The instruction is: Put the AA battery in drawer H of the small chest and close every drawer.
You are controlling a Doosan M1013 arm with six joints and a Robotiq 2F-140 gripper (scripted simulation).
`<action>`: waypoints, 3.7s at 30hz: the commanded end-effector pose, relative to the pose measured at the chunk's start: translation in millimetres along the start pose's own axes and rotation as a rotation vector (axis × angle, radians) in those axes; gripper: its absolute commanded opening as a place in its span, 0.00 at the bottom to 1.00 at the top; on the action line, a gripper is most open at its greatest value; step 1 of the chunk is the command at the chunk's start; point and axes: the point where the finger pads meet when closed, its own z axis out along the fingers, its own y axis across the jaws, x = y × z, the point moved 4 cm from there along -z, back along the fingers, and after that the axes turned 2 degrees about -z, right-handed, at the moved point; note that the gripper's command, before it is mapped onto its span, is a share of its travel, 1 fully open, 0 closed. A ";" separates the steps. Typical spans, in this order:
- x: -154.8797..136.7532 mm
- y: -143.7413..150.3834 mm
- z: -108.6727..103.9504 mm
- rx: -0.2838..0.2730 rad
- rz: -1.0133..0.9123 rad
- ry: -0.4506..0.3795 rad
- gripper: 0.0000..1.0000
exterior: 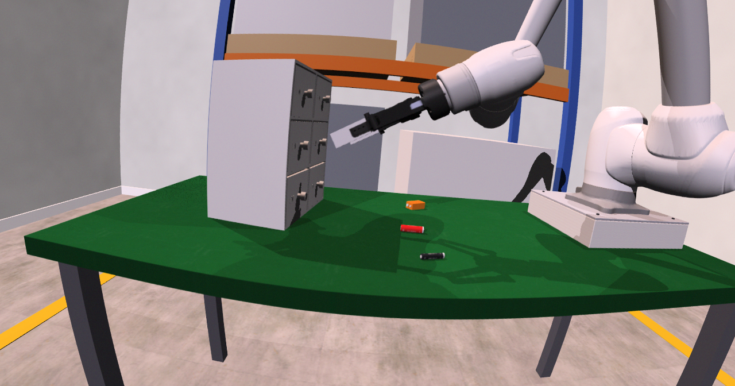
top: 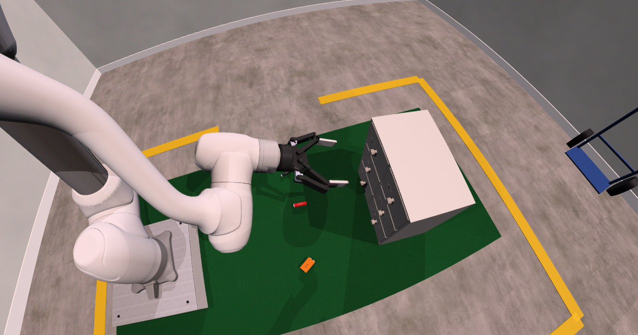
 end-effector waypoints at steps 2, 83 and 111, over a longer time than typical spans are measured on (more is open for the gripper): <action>7.4 1.0 -9.1 -0.009 -0.003 -0.117 1.00; 63.0 1.8 -81.7 0.023 0.004 -1.056 1.00; 63.4 1.8 -82.2 0.024 0.004 -1.063 1.00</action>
